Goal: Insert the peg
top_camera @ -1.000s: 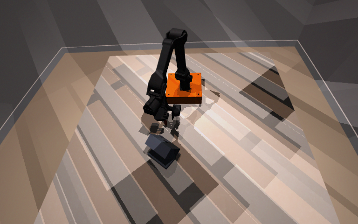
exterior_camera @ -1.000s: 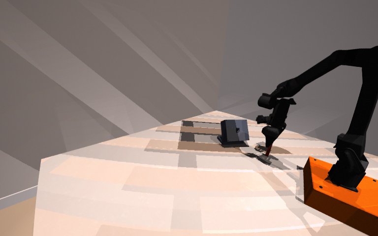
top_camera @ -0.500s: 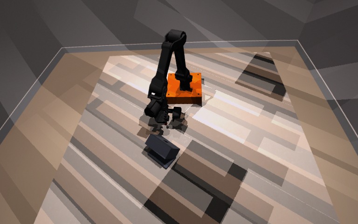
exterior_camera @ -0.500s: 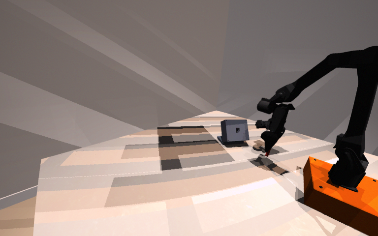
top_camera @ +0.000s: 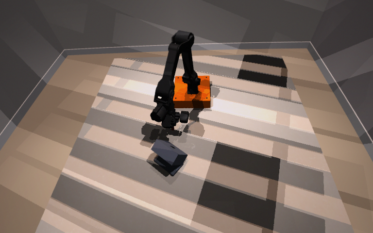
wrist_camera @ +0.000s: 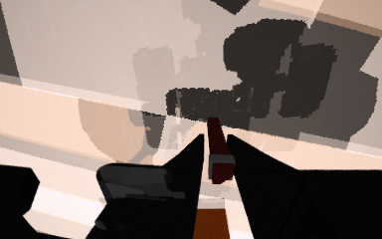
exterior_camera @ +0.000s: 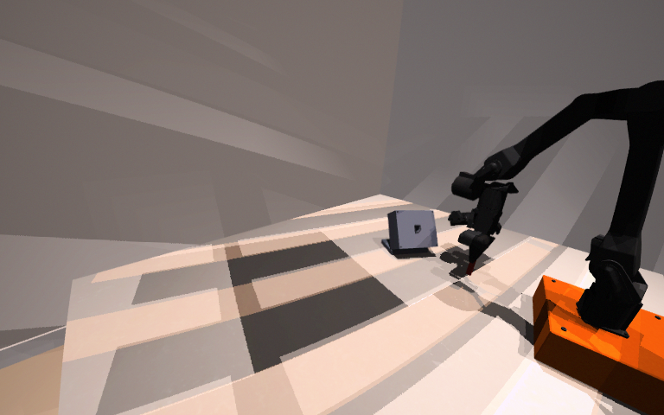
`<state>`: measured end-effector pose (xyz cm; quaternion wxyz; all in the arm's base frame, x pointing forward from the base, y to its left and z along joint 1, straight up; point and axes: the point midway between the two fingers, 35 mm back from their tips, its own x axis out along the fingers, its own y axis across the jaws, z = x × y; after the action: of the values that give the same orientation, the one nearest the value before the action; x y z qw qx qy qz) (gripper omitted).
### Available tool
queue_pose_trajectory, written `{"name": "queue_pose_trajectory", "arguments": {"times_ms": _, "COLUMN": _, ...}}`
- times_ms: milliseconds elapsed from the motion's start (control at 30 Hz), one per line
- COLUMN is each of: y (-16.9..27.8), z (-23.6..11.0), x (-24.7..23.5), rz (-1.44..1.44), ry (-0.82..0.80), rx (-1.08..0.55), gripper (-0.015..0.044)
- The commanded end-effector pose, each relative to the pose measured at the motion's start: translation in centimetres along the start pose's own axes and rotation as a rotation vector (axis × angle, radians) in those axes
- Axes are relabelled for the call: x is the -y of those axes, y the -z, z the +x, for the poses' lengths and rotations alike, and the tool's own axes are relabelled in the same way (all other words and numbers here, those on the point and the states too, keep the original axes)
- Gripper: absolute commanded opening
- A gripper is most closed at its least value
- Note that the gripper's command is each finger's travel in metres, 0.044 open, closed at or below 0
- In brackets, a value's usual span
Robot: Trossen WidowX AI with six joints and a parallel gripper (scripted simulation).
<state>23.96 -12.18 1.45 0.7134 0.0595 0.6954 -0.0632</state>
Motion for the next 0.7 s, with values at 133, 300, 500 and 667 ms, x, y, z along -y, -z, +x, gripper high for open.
{"name": "queue_pose_trajectory", "arguments": {"times_ms": 133, "y": 0.0, "z": 0.0, "x": 0.0, "rz": 0.000, "ry": 0.000, "rx": 0.001, "gripper": 0.0000}}
{"name": "queue_pose_trajectory", "arguments": {"times_ms": 300, "y": 0.0, "z": -0.1, "x": 0.0, "rz": 0.000, "ry": 0.000, "rx": 0.001, "gripper": 0.0000}}
{"name": "queue_pose_trajectory", "arguments": {"times_ms": 500, "y": -0.2, "z": -2.0, "x": 0.1, "rz": -0.001, "ry": 0.000, "rx": 0.001, "gripper": 0.0000}}
{"name": "queue_pose_trajectory", "arguments": {"times_ms": 667, "y": -0.3, "z": -4.3, "x": 0.1, "rz": -0.001, "ry": 0.001, "rx": 0.000, "gripper": 0.0000}}
